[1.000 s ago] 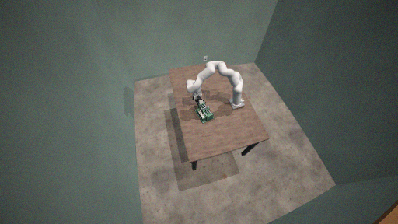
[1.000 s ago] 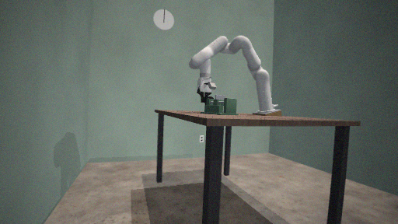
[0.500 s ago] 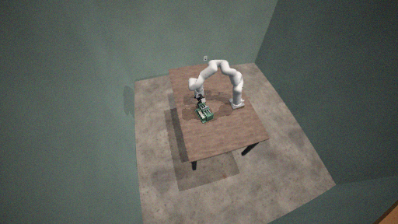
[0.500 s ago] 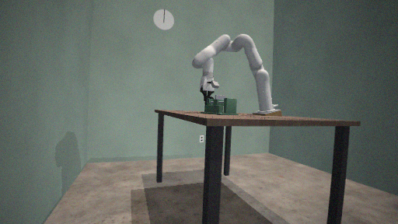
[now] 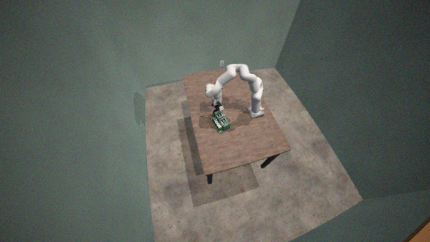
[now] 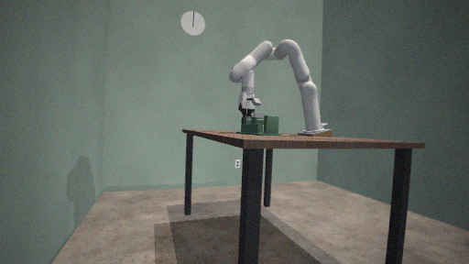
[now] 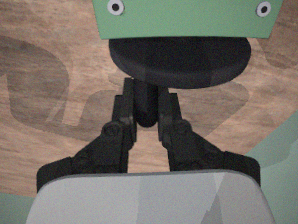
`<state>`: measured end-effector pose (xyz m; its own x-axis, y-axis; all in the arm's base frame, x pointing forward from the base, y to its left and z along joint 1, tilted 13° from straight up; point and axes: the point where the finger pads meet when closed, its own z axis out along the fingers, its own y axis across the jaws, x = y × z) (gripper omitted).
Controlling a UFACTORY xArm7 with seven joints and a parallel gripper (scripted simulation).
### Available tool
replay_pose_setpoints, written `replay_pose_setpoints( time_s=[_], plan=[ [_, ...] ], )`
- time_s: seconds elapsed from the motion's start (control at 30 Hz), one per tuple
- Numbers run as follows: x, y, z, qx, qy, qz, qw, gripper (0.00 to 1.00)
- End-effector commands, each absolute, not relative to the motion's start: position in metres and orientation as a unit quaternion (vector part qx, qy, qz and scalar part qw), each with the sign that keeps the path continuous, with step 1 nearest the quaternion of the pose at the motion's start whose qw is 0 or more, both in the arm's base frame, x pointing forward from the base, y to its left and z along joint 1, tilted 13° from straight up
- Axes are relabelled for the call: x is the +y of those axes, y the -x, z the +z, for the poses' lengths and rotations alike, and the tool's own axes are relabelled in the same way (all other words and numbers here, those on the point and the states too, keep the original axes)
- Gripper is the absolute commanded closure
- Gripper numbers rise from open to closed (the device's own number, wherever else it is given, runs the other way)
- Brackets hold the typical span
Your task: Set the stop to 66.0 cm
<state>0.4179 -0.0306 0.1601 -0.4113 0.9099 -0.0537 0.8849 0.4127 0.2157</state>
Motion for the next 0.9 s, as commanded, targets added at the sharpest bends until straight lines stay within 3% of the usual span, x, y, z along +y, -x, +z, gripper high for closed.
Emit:
replay_pose_setpoints(
  time_s=[0.0, 0.87],
  plan=[
    [-0.032, -0.416, 0.156, 0.836, -0.536, 0.077, 0.082, 0.94],
    [-0.025, -0.438, 0.115, 0.836, -0.536, 0.077, 0.082, 0.94]
  ],
)
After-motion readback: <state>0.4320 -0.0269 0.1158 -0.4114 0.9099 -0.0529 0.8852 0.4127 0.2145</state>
